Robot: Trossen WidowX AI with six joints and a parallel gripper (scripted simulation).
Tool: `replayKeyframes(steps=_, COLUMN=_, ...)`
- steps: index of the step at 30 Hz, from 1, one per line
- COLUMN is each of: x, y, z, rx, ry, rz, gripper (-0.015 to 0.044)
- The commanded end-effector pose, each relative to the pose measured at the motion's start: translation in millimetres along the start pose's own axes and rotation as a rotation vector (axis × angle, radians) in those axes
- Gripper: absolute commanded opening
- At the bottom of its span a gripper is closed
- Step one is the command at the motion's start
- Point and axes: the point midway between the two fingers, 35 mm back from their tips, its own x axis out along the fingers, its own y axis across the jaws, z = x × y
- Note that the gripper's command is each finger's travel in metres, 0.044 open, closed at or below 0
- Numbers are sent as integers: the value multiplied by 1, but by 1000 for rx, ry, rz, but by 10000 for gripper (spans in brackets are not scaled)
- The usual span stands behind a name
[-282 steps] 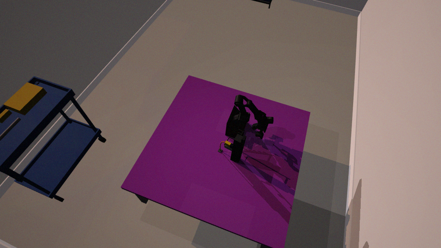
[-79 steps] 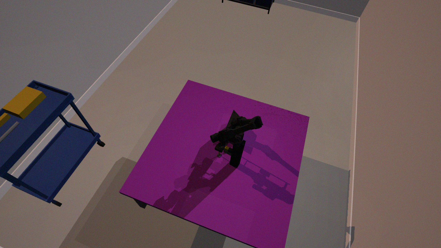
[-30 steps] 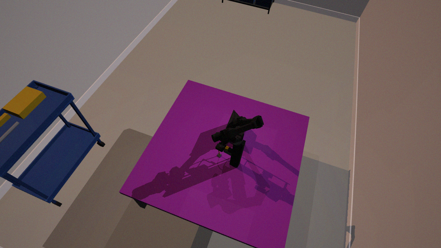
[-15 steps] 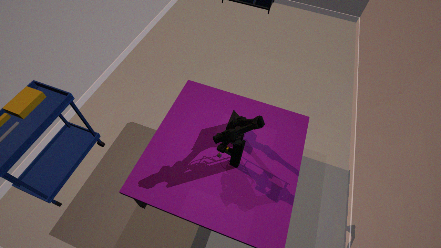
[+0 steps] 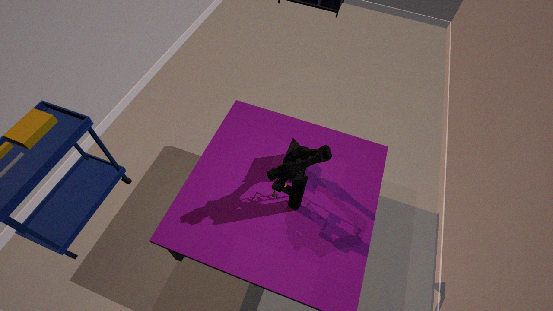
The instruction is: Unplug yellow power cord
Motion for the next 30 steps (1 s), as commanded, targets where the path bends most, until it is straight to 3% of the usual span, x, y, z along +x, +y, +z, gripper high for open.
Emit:
replayKeyframes(steps=1, x=0, y=0, z=0, rx=-2, ry=1, rz=2, gripper=28)
replayKeyframes(steps=3, x=0, y=0, z=0, rx=-2, ry=1, rz=2, gripper=0)
replayKeyframes(steps=29, x=-4, y=2, z=40, rx=4, ry=-2, rz=2, gripper=0)
replayKeyframes(steps=30, x=-3, y=2, z=37, rx=4, ry=0, rz=2, gripper=26)
